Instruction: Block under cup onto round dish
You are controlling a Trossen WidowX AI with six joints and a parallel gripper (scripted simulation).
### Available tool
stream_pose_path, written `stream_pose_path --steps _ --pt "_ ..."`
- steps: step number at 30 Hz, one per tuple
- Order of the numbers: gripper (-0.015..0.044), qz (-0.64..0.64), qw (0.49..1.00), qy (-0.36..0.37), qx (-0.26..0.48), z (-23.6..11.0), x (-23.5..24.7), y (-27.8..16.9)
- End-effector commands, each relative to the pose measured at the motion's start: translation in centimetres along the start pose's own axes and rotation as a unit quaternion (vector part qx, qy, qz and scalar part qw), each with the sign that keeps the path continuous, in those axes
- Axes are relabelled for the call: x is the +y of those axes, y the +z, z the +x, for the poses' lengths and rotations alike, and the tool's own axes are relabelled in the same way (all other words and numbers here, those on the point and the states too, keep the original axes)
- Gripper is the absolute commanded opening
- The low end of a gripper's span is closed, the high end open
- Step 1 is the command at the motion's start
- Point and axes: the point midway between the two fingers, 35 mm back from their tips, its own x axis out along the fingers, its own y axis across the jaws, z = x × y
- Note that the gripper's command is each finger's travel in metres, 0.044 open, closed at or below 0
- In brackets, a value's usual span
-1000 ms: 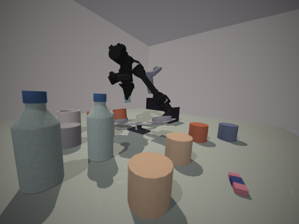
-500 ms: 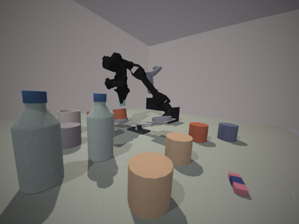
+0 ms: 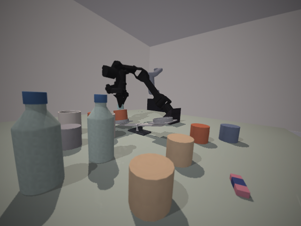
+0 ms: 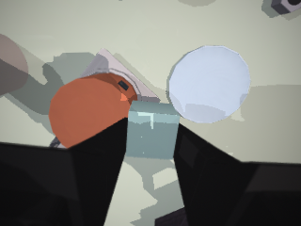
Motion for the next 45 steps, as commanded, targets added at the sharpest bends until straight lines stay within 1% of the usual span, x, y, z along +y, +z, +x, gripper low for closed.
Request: stream_pose_path --steps 1,11,18,28,36,45 --pt "0.0 0.003 1.0 -0.014 -0.008 0.6 -2.1 0.5" --pt "0.0 0.012 0.999 -0.046 -0.015 1.7 -6.4 0.9" --pt "0.0 0.012 0.999 -0.046 -0.015 2.3 -6.5 1.0" --pt "0.0 0.012 0.999 -0.047 -0.017 5.8 -6.9 1.1" --pt "0.0 0.012 0.999 -0.047 -0.017 6.1 -7.0 1.1" --pt "0.0 0.012 0.999 -0.047 -0.017 7.5 -7.1 1.1"
